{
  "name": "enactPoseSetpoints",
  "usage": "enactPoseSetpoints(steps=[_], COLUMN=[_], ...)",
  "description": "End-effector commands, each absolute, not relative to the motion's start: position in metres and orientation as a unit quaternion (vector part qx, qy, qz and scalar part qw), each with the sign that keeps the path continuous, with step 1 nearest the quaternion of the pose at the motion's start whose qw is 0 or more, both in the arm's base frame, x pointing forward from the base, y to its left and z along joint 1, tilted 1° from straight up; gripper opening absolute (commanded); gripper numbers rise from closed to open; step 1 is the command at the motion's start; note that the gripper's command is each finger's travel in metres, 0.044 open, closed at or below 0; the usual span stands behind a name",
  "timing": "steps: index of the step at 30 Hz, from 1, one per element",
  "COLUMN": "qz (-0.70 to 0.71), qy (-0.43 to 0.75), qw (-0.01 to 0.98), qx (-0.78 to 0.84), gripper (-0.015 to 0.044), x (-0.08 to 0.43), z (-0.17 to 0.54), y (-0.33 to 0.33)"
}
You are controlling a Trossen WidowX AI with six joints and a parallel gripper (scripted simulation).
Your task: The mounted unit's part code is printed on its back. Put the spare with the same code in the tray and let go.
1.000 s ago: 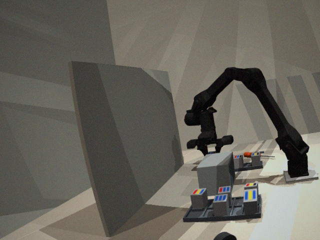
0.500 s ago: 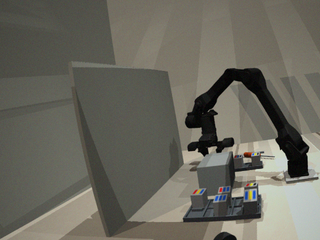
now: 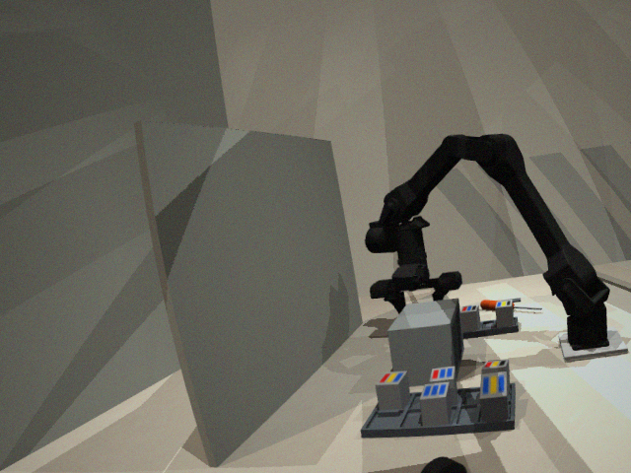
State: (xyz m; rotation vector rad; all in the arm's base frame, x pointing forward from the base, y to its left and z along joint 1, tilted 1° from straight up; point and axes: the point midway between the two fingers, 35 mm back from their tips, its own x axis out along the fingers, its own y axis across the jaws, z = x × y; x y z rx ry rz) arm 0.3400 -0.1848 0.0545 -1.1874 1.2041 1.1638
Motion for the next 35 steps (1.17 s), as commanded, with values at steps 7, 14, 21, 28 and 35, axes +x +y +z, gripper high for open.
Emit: enactPoseSetpoints(steps=[7,14,21,28,35], qz=[0.484,0.485,0.478,0.478,0.478], qy=[0.502,0.503,0.5,0.5,0.5], qw=[0.517,0.516,0.521,0.521,0.521], qx=[-0.496,-0.496,-0.5,-0.5,-0.5], gripper=[0.044,0.044,0.044,0.044,0.044], x=[0.343,0.337,0.339,0.339,0.339], z=[0.101,0.162,0.16,0.16,0.16], y=[-0.188,-0.185,-0.185,-0.185,-0.185])
